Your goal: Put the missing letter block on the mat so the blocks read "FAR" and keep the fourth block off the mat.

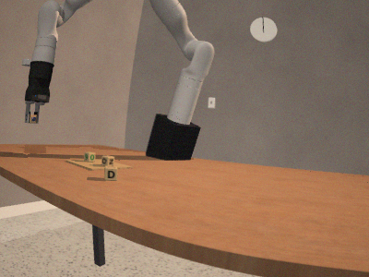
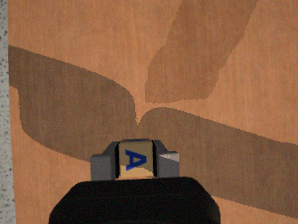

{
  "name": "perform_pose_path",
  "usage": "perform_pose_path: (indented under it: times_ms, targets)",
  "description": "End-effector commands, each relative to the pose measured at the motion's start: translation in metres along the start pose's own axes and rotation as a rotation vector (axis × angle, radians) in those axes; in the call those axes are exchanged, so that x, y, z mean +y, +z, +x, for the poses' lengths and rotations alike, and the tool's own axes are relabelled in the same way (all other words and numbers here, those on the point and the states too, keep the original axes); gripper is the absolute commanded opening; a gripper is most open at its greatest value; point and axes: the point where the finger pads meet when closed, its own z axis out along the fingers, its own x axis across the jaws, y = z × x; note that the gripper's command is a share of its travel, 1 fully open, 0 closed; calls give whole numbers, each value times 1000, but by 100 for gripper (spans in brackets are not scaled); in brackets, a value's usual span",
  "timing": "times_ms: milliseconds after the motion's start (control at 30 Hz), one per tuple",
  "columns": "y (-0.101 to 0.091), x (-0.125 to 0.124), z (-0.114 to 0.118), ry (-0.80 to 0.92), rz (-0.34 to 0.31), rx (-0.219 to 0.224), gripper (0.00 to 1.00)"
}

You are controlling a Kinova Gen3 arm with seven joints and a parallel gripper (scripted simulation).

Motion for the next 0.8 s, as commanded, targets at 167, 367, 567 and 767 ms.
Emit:
perform_pose_path:
  times_ms: [167,367,567,767]
  targets:
    - [-1,1,0,-22,1,-2,49]
    - [-2,3,1,-51,1,-2,49]
    - [-2,8,3,-125,1,-1,49]
    - [-2,14,6,-214,1,-1,49]
